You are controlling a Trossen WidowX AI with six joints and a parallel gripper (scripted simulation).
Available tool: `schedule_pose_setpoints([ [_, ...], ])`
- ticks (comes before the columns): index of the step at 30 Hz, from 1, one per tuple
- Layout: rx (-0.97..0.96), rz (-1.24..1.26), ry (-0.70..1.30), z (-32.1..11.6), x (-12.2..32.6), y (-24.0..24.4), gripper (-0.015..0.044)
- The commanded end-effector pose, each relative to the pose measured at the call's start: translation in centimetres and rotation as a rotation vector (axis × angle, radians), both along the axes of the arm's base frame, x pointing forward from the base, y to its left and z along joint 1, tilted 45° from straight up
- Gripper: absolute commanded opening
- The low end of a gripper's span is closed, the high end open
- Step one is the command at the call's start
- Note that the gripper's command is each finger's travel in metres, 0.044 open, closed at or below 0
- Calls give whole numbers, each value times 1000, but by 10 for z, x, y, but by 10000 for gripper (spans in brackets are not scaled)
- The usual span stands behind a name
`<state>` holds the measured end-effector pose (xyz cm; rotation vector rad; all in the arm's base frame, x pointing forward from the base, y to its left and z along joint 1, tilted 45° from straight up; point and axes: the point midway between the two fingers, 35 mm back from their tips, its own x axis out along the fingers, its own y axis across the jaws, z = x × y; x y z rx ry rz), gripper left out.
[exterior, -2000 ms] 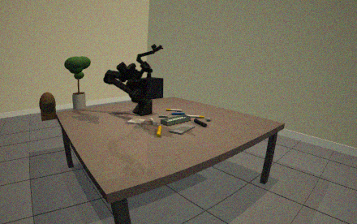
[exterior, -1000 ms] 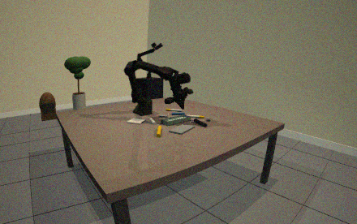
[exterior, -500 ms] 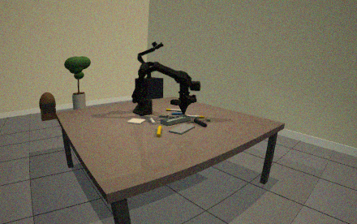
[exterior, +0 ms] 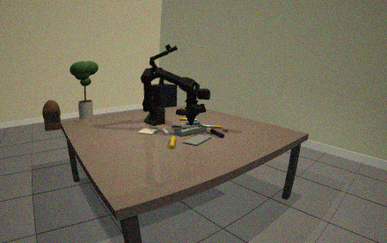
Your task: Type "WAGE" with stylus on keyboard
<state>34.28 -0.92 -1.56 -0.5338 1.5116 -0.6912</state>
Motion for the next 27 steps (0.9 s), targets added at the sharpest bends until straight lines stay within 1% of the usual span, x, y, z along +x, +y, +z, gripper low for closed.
schedule_pose_setpoints([
  [1,-3,4,9,-1,-2,-1,0],
  [3,-2,5,9,6,-2,-8,0],
  [6,-4,5,10,37,-5,-39,0],
  [8,-6,4,10,44,-6,-47,0],
  [19,-6,4,10,43,-8,-45,0],
  [23,-4,4,12,26,-33,-26,0],
  [27,-4,4,12,25,-35,-25,0],
])
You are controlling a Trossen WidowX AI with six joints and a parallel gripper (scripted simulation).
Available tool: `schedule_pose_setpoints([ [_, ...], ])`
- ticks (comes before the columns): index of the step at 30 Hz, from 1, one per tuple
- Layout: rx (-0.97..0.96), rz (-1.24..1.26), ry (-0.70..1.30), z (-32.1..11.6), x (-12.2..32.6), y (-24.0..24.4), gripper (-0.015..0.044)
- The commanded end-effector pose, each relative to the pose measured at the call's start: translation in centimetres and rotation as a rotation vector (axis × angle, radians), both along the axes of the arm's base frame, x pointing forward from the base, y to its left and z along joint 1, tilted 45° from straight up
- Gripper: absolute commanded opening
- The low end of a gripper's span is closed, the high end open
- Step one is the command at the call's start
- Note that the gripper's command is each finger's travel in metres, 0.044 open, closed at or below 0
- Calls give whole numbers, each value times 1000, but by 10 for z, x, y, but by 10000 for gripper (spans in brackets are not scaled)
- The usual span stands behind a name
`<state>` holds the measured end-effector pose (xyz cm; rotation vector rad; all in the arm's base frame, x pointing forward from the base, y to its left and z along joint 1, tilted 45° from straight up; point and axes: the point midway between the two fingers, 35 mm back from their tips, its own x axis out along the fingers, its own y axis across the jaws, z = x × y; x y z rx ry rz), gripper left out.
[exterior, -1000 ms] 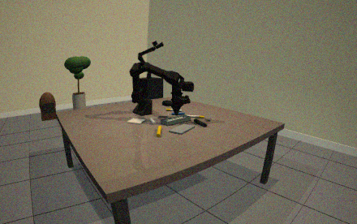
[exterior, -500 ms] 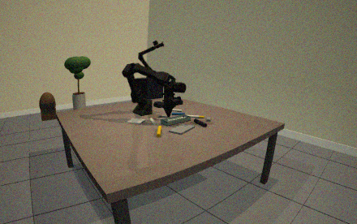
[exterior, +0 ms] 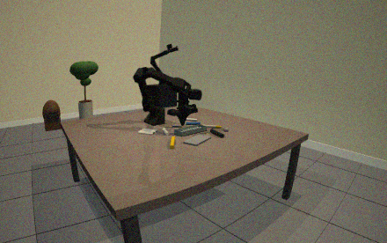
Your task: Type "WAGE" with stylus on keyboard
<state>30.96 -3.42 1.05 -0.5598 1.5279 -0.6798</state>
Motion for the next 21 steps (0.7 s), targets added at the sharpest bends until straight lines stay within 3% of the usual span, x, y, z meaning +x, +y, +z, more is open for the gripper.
schedule_pose_setpoints([
  [1,2,-11,-13,-1,-2,0,0],
  [6,2,-11,-14,-3,-1,2,0],
  [12,6,-11,-15,-53,4,52,0],
  [21,6,-11,-15,-54,4,54,0],
])
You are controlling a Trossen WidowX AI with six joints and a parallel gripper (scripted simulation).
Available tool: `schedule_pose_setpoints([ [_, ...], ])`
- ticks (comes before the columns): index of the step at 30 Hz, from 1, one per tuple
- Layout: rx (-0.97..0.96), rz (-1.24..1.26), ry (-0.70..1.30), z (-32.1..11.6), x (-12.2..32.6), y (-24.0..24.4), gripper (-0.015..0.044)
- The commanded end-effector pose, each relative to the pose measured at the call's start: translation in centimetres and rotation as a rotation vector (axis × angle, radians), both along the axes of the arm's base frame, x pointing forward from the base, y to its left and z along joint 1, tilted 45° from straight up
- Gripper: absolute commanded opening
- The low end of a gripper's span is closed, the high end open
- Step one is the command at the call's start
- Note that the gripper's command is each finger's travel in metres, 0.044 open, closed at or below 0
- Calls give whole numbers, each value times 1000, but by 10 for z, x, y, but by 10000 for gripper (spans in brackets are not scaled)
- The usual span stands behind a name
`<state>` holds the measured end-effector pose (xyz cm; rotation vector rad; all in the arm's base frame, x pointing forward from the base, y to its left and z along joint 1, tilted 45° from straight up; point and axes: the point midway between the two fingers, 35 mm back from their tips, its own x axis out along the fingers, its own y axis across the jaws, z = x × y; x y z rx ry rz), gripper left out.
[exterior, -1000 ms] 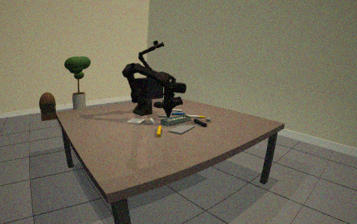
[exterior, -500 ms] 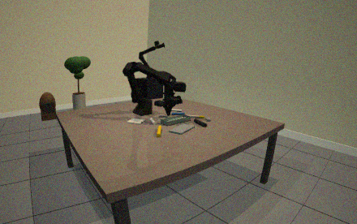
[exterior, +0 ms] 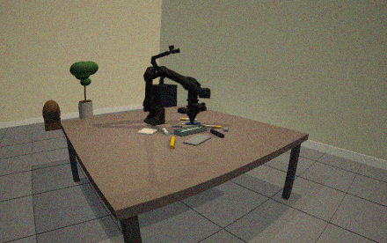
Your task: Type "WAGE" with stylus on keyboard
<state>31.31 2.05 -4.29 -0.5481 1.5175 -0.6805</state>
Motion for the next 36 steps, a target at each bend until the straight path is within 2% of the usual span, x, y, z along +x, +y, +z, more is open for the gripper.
schedule_pose_setpoints([
  [1,1,-8,-1,-1,0,0,0],
  [7,3,-8,-1,40,4,40,0],
  [16,7,6,-11,37,6,41,0],
  [19,13,17,-8,36,6,43,79],
  [22,85,176,61,10,-6,59,150],
  [32,286,912,290,-66,-68,106,150],
  [36,299,1015,314,-70,-79,108,150],
])
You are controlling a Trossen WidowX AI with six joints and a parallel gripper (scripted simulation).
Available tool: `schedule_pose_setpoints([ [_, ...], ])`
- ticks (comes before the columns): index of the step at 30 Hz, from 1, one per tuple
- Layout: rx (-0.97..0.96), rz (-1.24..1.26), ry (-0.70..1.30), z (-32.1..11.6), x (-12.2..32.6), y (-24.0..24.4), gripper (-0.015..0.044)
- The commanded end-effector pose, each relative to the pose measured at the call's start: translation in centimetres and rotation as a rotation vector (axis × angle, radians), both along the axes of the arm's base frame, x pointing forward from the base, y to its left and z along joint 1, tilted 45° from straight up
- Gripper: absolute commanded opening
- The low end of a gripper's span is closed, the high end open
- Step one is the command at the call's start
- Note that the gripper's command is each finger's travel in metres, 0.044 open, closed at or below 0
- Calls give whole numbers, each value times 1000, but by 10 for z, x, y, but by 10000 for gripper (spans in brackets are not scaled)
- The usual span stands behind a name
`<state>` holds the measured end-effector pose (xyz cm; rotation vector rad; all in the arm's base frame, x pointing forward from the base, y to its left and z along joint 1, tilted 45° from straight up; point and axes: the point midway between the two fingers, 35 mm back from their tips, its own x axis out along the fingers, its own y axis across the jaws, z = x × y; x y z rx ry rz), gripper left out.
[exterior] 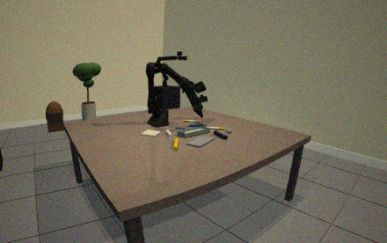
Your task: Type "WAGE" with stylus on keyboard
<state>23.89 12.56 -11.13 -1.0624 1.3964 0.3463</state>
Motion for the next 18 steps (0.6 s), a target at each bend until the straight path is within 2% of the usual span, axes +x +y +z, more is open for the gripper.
schedule_pose_setpoints([
  [1,26,81,4,-2,-5,3,150],
  [18,25,81,4,-8,-7,-5,150],
])
